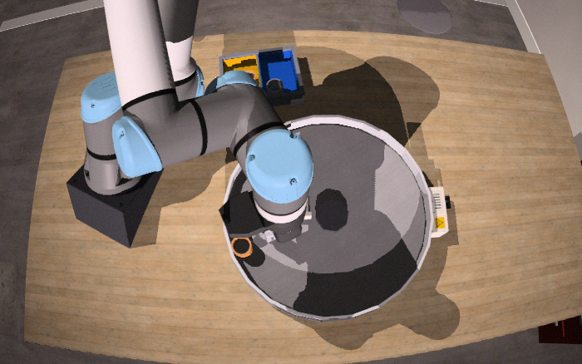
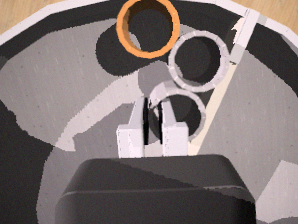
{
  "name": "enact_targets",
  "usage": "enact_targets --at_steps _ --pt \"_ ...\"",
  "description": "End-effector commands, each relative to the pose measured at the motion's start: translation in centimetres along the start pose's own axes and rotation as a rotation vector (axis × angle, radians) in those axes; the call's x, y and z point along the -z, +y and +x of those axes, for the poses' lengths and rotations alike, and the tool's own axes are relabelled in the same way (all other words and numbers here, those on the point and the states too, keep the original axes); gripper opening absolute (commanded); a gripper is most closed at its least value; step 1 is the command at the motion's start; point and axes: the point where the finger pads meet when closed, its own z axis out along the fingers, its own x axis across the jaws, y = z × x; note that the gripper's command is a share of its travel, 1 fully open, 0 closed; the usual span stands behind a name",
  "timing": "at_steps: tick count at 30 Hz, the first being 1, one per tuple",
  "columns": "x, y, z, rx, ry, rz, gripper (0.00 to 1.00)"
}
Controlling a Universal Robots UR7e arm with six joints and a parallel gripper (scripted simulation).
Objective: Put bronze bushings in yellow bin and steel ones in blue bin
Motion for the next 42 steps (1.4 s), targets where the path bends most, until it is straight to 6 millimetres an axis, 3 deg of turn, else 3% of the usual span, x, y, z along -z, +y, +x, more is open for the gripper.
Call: enact_targets --at_steps 1,42 --pt "0.48 0.06 -0.05 0.0 0.003 -0.001 0.0" --pt "1.26 0.02 -0.04 -0.001 0.004 -0.001 0.0"
